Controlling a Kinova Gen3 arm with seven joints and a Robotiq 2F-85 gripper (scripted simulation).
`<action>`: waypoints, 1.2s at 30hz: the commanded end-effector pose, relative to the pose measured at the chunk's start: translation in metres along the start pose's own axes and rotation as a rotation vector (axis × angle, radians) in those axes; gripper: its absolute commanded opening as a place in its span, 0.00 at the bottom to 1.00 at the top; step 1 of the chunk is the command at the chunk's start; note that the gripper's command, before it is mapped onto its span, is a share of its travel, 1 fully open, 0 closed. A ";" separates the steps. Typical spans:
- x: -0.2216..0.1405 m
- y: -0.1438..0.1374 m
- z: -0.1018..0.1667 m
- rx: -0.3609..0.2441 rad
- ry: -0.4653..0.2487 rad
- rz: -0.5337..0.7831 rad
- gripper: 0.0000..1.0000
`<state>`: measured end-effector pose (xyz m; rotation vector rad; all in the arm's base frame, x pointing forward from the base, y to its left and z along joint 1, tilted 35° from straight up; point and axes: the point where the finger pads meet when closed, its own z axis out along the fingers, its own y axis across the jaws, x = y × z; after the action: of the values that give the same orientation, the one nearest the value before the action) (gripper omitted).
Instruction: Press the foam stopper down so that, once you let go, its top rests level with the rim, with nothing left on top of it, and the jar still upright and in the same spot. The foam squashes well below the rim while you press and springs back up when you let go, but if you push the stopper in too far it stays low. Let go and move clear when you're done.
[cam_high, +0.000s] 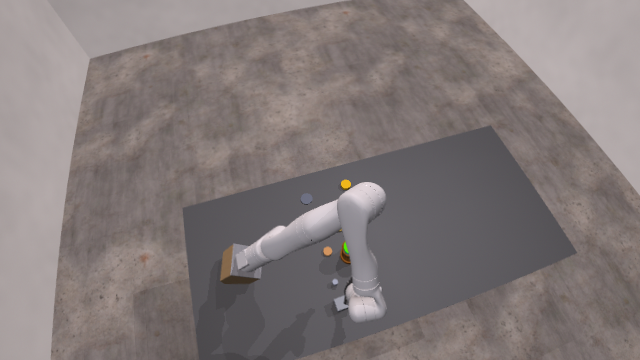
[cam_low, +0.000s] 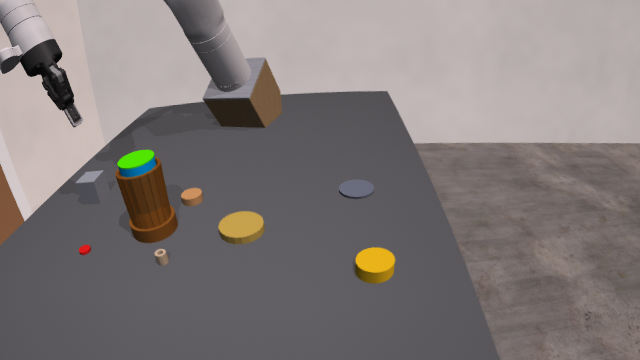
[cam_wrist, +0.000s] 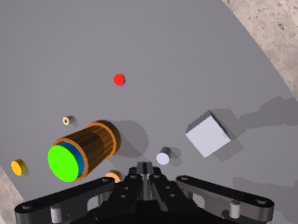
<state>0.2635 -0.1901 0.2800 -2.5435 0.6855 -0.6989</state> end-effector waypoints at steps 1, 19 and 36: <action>0.001 -0.012 0.005 -0.027 -0.001 -0.040 0.00; 0.001 -0.022 0.011 -0.053 -0.003 -0.078 0.00; -0.001 -0.043 0.022 -0.104 -0.004 -0.153 0.00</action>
<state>0.2898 -0.1508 0.2820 -2.7110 0.5470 -0.7193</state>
